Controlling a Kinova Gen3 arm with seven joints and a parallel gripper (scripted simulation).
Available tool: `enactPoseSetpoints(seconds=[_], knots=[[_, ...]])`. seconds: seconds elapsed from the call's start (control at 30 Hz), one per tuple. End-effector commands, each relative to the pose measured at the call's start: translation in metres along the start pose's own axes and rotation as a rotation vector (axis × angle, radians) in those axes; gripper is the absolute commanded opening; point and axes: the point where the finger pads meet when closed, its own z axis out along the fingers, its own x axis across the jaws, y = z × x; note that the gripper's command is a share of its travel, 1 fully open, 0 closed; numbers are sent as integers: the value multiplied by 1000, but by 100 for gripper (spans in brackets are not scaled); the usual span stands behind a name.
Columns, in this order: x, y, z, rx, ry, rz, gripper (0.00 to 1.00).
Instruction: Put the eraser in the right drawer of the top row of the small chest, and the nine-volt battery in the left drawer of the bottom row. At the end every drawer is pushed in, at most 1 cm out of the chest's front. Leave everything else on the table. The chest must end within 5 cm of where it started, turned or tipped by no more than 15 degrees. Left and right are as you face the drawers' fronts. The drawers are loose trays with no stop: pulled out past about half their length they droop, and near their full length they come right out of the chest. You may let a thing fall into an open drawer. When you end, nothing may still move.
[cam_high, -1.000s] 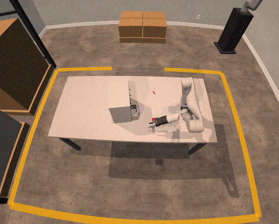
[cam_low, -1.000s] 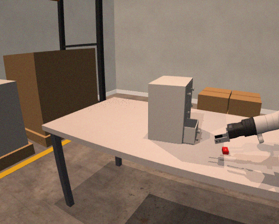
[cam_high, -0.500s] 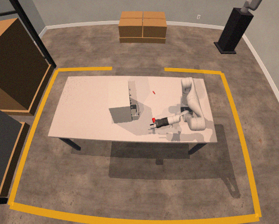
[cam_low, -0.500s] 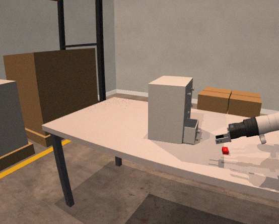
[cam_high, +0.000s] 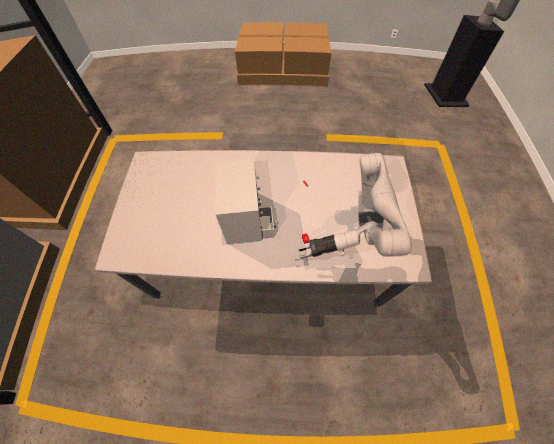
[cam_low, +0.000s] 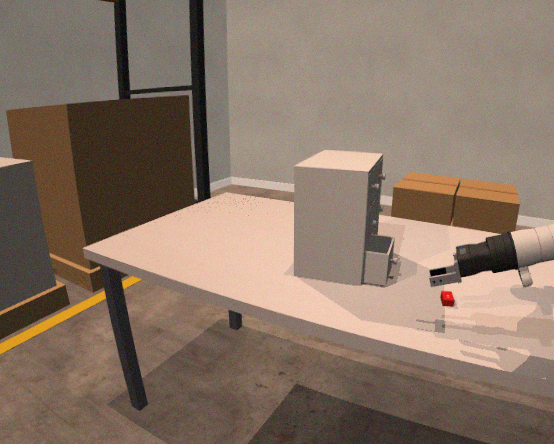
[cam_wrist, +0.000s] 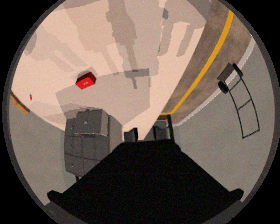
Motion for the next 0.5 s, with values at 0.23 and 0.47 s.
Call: enactPoseSetpoints(seconds=[0.23, 0.47], knots=[[10, 1, -4, 5, -4, 7, 67], [13, 2, -5, 5, -4, 7, 67]])
